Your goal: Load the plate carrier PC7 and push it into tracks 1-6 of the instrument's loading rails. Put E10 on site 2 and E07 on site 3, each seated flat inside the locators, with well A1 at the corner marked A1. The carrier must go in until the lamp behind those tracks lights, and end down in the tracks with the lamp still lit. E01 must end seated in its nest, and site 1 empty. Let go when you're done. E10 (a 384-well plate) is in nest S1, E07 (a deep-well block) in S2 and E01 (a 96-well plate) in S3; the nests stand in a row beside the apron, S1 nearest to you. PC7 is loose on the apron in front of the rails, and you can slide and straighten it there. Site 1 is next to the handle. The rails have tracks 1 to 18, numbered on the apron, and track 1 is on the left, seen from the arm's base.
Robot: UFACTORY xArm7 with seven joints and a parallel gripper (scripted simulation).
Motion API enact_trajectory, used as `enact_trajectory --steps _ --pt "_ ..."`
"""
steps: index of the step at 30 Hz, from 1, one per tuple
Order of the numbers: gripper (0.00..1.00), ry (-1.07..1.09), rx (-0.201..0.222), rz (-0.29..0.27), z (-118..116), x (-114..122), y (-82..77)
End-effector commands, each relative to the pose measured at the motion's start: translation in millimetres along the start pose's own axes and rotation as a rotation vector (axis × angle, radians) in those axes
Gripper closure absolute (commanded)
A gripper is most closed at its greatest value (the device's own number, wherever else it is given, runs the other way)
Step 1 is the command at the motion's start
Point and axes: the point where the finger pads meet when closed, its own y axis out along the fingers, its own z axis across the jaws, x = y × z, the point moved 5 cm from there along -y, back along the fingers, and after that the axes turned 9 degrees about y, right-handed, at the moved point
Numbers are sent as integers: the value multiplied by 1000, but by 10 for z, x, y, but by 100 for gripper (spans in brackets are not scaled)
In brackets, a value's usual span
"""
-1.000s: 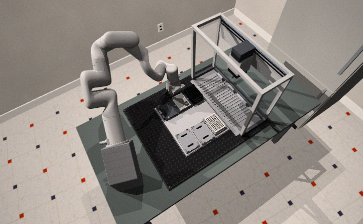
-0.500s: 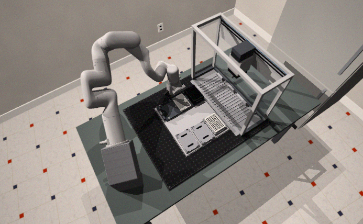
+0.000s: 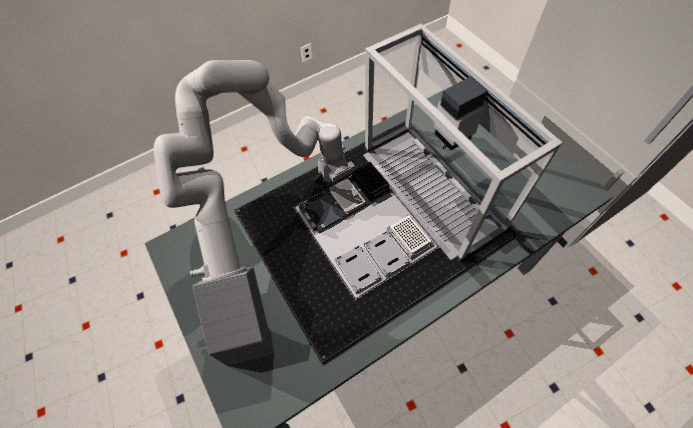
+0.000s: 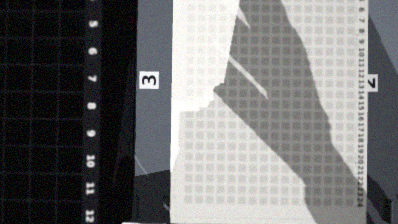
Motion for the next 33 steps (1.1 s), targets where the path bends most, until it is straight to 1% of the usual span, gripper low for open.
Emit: enact_trajectory --steps 1,33 --pt "0 1 -4 0 -13 -7 -13" --pt "0 1 -4 0 13 165 -12"
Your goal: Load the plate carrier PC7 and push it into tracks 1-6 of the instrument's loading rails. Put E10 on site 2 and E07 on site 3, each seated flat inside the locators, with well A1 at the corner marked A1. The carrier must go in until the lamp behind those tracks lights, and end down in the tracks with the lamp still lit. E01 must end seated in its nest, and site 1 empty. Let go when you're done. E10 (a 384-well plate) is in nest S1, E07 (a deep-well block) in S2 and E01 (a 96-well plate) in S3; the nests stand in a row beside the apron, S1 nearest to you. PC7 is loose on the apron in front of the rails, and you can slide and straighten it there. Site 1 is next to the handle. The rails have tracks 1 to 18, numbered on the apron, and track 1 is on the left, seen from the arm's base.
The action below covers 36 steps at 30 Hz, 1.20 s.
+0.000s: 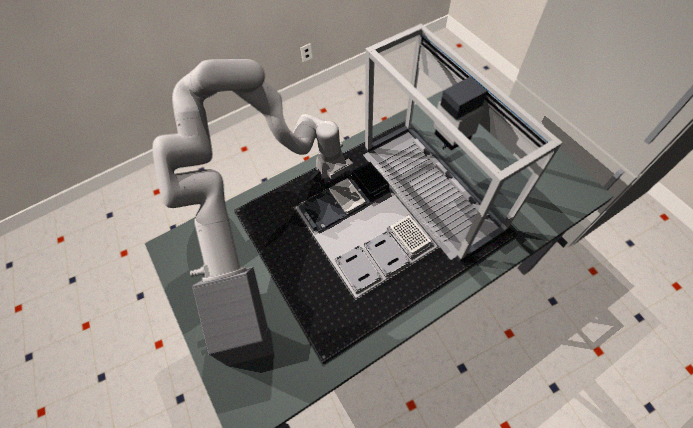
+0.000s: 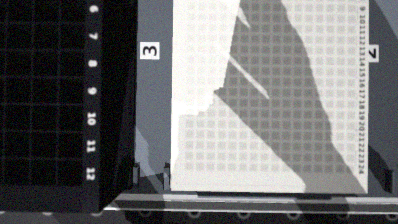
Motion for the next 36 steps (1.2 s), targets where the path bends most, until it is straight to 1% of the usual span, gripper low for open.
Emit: enact_trajectory --steps 1,36 --pt "0 1 -5 0 -5 34 -15" --pt "0 1 -5 0 26 233 -15"
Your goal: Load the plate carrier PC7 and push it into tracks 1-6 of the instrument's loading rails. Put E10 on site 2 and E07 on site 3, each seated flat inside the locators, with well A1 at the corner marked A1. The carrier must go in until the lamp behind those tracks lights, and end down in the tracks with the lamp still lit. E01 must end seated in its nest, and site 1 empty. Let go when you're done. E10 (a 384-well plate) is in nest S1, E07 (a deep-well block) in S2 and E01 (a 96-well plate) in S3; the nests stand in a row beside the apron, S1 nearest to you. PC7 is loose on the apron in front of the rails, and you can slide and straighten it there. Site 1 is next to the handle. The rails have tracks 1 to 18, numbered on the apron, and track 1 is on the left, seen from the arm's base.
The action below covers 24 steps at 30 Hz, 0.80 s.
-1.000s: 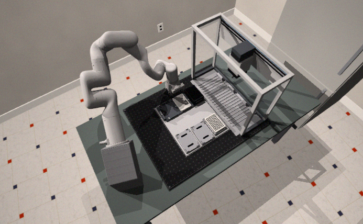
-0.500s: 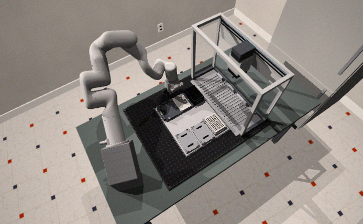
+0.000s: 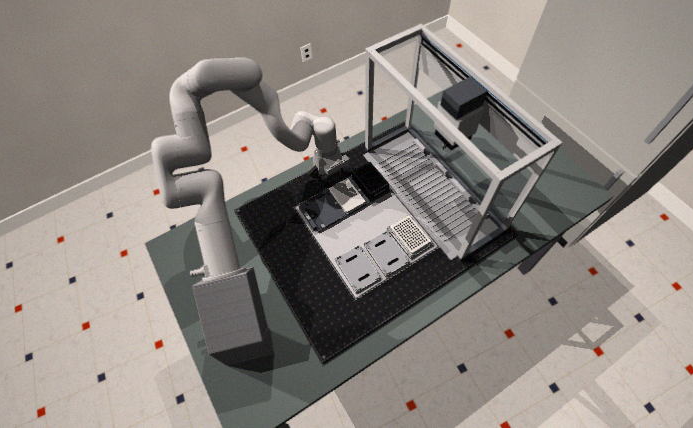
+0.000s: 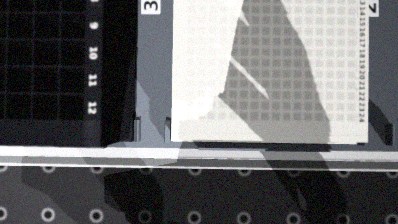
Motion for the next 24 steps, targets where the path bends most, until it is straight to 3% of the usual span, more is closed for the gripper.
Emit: enact_trajectory --steps 1,20,24 --pt "0 1 -4 0 -7 20 -13" --pt "0 1 -4 0 1 77 -13" --pt "0 1 -4 0 2 78 -80"
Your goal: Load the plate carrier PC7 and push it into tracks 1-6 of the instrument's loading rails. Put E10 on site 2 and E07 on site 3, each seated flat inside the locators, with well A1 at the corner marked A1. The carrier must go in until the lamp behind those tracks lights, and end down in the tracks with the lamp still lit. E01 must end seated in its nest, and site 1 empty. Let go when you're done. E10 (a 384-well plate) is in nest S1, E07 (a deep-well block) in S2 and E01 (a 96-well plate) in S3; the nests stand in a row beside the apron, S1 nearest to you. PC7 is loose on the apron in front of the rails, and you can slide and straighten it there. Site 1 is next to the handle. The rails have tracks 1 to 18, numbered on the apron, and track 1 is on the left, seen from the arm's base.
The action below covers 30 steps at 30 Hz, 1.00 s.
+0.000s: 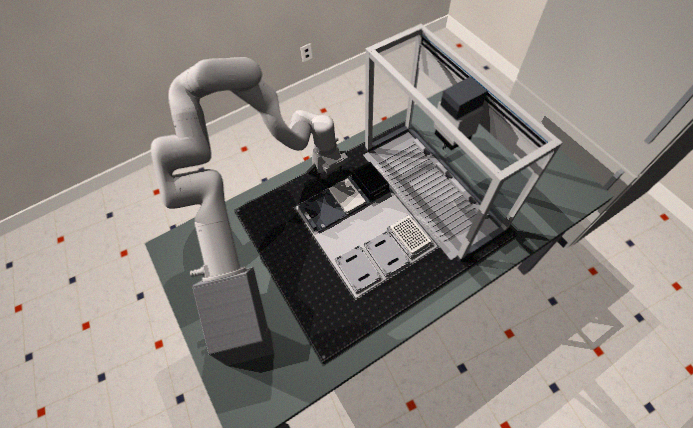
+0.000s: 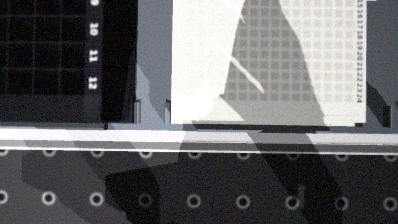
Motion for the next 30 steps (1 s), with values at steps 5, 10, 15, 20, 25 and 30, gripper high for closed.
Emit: enact_trajectory --steps 5,10,15,20,25,30 --pt "0 1 -5 -1 -15 -3 -153" --pt "0 1 -5 -1 -15 -3 -219" --pt "0 1 -5 -1 -14 -2 -286" --pt "0 1 -5 -1 -14 -2 -370" --pt "0 1 -5 -1 -14 -2 -453" --pt "0 1 -5 -1 -14 -2 -503"
